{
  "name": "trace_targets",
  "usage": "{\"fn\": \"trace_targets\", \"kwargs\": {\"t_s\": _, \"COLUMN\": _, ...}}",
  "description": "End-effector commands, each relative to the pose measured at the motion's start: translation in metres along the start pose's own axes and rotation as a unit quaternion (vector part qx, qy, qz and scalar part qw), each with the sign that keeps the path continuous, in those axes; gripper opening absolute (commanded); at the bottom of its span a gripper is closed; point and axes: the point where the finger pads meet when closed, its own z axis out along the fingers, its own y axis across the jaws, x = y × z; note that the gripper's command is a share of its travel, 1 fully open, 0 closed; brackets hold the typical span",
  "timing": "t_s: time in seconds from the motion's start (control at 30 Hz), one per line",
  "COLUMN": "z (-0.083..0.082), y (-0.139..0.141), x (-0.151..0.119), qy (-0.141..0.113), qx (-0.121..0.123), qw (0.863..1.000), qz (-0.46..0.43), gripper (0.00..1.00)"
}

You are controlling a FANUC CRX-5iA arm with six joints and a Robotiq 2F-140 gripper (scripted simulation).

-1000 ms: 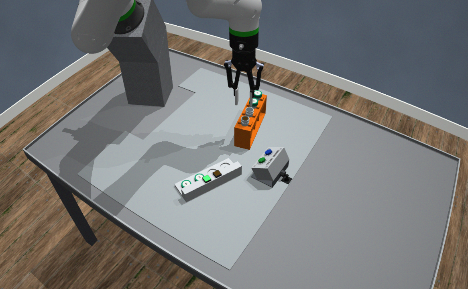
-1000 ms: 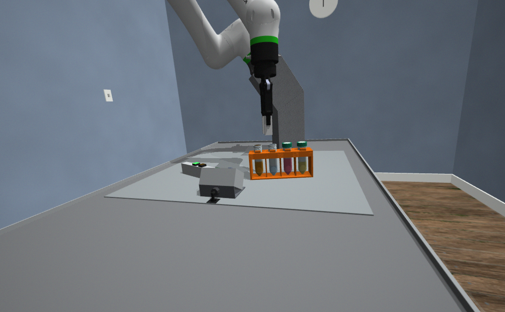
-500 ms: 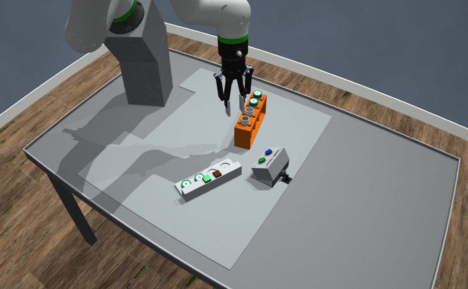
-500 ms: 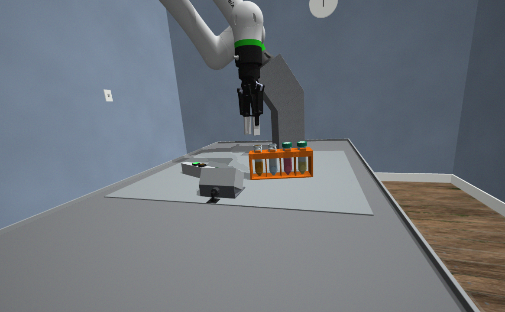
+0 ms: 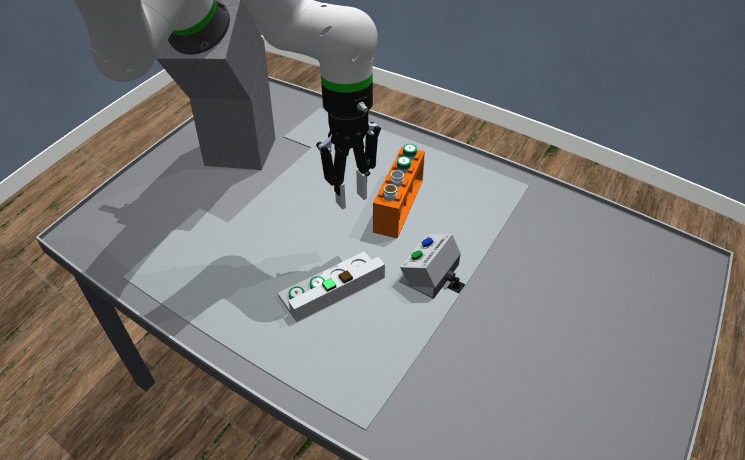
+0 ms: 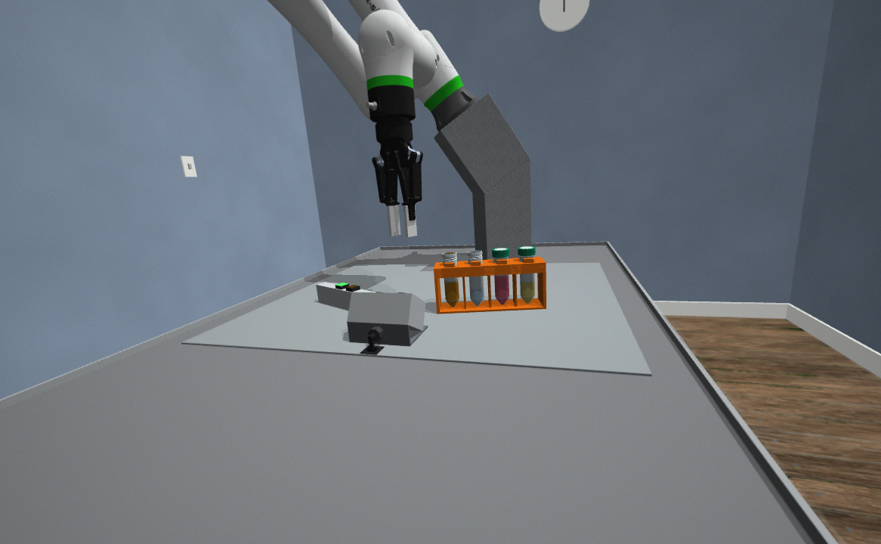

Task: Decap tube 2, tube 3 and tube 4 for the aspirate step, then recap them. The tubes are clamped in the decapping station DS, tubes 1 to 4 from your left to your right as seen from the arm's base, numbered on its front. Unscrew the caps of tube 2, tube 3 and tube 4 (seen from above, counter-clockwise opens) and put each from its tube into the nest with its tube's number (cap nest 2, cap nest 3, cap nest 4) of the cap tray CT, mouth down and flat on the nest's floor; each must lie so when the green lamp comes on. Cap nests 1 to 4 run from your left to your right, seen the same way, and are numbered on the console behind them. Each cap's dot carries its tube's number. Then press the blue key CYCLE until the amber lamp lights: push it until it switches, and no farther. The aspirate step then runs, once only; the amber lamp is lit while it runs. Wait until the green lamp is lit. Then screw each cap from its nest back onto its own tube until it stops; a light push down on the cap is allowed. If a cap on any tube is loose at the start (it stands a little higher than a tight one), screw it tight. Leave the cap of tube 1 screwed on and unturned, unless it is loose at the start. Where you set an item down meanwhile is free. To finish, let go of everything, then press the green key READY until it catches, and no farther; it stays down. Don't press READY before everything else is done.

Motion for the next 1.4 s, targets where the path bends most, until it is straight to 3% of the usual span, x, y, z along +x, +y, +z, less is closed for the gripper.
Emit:
{"fn": "trace_targets", "kwargs": {"t_s": 0.0, "z": 0.0, "y": -0.027, "x": -0.012, "qy": 0.006, "qx": 0.0, "qw": 1.0, "qz": -0.002, "gripper": 0.29}}
{"fn": "trace_targets", "kwargs": {"t_s": 0.57, "z": 0.0, "y": -0.119, "x": -0.052, "qy": 0.006, "qx": 0.0, "qw": 1.0, "qz": -0.002, "gripper": 0.29}}
{"fn": "trace_targets", "kwargs": {"t_s": 0.83, "z": 0.0, "y": -0.122, "x": -0.053, "qy": 0.006, "qx": 0.0, "qw": 1.0, "qz": -0.002, "gripper": 0.29}}
{"fn": "trace_targets", "kwargs": {"t_s": 0.97, "z": 0.02, "y": -0.122, "x": -0.053, "qy": 0.006, "qx": 0.0, "qw": 1.0, "qz": -0.002, "gripper": 0.29}}
{"fn": "trace_targets", "kwargs": {"t_s": 1.03, "z": 0.02, "y": -0.122, "x": -0.053, "qy": 0.006, "qx": 0.0, "qw": 1.0, "qz": -0.002, "gripper": 0.29}}
{"fn": "trace_targets", "kwargs": {"t_s": 1.37, "z": 0.07, "y": -0.122, "x": -0.053, "qy": 0.006, "qx": 0.0, "qw": 1.0, "qz": -0.002, "gripper": 0.29}}
